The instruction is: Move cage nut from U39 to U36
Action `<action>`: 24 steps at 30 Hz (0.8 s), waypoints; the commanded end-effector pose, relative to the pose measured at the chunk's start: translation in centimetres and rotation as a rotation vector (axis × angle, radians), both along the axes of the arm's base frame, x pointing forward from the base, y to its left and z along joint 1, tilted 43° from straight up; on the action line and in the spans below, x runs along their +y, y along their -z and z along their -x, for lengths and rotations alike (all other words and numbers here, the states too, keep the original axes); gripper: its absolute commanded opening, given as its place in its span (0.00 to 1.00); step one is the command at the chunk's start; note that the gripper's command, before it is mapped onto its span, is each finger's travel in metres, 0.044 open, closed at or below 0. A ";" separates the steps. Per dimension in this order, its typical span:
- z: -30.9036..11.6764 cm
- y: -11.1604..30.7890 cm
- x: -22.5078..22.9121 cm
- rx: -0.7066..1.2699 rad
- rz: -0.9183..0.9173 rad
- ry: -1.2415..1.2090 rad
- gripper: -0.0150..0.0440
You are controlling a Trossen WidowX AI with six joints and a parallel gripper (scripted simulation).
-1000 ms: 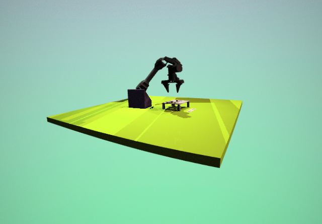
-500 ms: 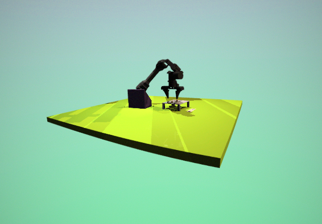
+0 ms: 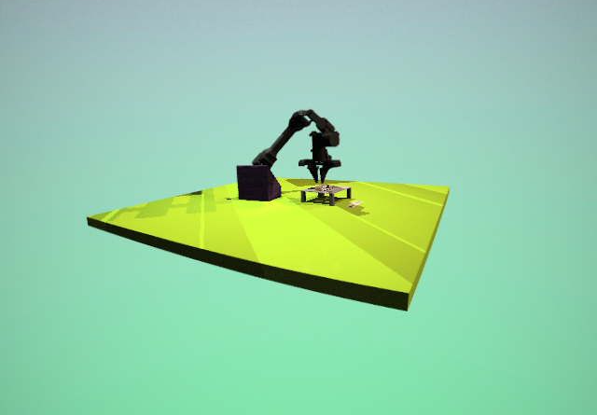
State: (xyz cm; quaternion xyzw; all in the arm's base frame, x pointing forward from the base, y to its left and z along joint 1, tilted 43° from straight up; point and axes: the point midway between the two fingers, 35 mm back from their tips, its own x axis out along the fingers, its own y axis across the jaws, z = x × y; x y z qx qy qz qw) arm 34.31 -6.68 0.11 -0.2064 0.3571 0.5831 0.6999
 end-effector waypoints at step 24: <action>-0.2 1.9 1.8 0.004 -0.005 0.004 0.46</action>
